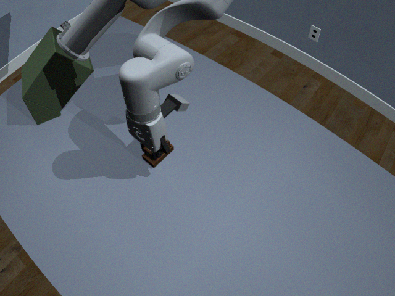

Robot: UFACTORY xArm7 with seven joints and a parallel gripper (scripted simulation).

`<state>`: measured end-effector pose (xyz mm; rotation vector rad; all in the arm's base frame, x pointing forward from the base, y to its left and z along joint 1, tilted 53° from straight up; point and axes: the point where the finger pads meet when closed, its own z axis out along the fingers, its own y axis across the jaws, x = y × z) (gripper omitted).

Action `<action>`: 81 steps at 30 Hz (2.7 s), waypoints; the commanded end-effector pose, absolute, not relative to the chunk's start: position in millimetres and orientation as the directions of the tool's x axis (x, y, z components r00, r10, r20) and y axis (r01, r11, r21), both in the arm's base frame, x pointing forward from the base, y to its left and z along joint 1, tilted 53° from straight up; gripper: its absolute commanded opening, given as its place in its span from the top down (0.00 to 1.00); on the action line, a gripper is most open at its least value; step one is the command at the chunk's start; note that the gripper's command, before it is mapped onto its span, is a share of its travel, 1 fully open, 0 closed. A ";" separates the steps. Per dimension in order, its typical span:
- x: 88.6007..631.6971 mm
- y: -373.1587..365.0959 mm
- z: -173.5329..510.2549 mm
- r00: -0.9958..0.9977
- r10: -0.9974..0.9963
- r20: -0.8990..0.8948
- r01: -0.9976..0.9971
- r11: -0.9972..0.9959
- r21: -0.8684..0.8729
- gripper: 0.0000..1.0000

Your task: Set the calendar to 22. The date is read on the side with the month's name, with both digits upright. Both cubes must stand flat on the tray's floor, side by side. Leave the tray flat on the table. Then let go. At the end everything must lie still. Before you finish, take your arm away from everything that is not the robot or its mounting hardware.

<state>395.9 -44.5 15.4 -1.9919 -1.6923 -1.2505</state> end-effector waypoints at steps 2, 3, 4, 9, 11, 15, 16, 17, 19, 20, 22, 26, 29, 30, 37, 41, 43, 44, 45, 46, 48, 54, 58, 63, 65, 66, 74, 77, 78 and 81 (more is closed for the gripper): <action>396.2 -46.4 15.7 -0.037 0.688 0.724 0.894 -0.301 0.332 0.71; 396.2 -46.4 15.7 -0.037 0.688 0.724 0.894 -0.301 0.332 0.71; 396.2 -46.4 15.7 -0.037 0.688 0.724 0.894 -0.301 0.332 0.71; 396.2 -46.4 15.7 -0.037 0.688 0.724 0.894 -0.301 0.332 0.71; 396.2 -46.4 15.7 -0.037 0.688 0.724 0.894 -0.301 0.332 0.71; 396.2 -46.4 15.7 -0.037 0.688 0.724 0.894 -0.301 0.332 0.71; 396.2 -46.4 15.7 -0.037 0.688 0.724 0.894 -0.301 0.332 0.71; 396.2 -46.4 15.7 -0.037 0.688 0.724 0.894 -0.301 0.332 0.71; 396.3 -46.4 15.7 -0.037 0.688 0.724 0.894 -0.301 0.332 0.71; 396.3 -46.4 15.7 -0.037 0.688 0.724 0.894 -0.301 0.332 0.71; 396.3 -46.3 15.6 -0.037 0.688 0.724 0.894 -0.301 0.332 0.71; 396.5 -46.0 15.3 -0.037 0.688 0.724 0.894 -0.301 0.332 0.71; 396.9 -45.4 14.8 -0.037 0.688 0.724 0.894 -0.301 0.332 0.71; 397.1 -45.2 14.6 -0.037 0.688 0.724 0.894 -0.301 0.332 0.71; 398.5 -43.1 12.7 -0.037 0.688 0.724 0.894 -0.301 0.332 0.71; 398.9 -42.5 12.1 -0.037 0.688 0.724 0.894 -0.301 0.332 0.71; 399.3 -41.9 11.5 -0.037 0.688 0.724 0.894 -0.301 0.332 0.71; 399.5 -41.6 11.3 -0.037 0.688 0.724 0.894 -0.301 0.332 0.71; 399.7 -41.3 11.0 -0.037 0.688 0.724 0.894 -0.301 0.332 0.71; 399.9 -41.0 10.8 -0.037 0.688 0.724 0.894 -0.301 0.332 0.71; 400.2 -40.6 10.4 -0.037 0.688 0.724 0.894 -0.301 0.332 0.71; 400.7 -39.9 9.7 -0.037 0.688 0.724 0.894 -0.301 0.332 0.71; 400.7 -39.8 9.7 -0.037 0.688 0.724 0.894 -0.301 0.332 0.71; 400.7 -39.8 9.7 -0.037 0.688 0.724 0.894 -0.301 0.332 0.71; 400.7 -39.8 9.7 -0.037 0.688 0.724 0.894 -0.301 0.332 0.71; 400.7 -39.8 9.7 -0.037 0.688 0.724 0.894 -0.301 0.332 0.71; 400.7 -39.8 9.7 -0.037 0.688 0.724 0.894 -0.301 0.332 0.71; 400.7 -39.8 9.7 -0.037 0.688 0.724 0.894 -0.301 0.332 0.71; 400.7 -39.8 9.7 -0.037 0.688 0.724 0.894 -0.301 0.332 0.71; 400.7 -39.8 9.7 -0.037 0.688 0.724 0.894 -0.301 0.332 0.71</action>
